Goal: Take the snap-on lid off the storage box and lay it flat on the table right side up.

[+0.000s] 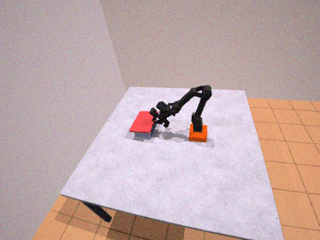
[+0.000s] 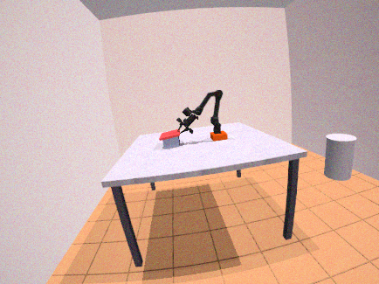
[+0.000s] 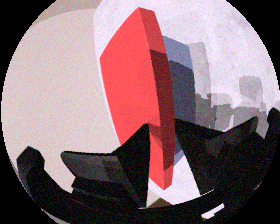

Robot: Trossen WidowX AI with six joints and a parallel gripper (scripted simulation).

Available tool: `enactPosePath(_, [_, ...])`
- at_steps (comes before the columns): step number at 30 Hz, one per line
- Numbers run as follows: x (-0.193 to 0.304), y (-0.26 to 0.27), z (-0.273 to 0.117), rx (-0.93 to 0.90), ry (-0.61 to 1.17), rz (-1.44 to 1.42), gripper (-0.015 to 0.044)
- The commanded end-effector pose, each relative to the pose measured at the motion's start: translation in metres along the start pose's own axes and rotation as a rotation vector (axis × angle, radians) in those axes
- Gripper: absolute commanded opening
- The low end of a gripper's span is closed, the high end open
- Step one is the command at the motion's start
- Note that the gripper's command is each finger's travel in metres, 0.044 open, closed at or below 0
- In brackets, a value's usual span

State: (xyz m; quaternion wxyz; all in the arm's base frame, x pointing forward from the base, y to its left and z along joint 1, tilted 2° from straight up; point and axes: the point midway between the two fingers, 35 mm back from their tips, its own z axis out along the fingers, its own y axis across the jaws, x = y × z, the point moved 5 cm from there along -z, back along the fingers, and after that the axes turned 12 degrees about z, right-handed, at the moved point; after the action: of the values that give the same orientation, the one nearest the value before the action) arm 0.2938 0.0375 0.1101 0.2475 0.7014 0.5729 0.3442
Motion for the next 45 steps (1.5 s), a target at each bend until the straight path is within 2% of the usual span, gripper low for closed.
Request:
enactPosePath(1, [0.002, 0.007, -0.004, -0.007, 0.005, -0.002, 0.0])
enactPosePath(45, [0.014, 0.063, -0.027, -0.009, 0.005, -0.003, 0.0])
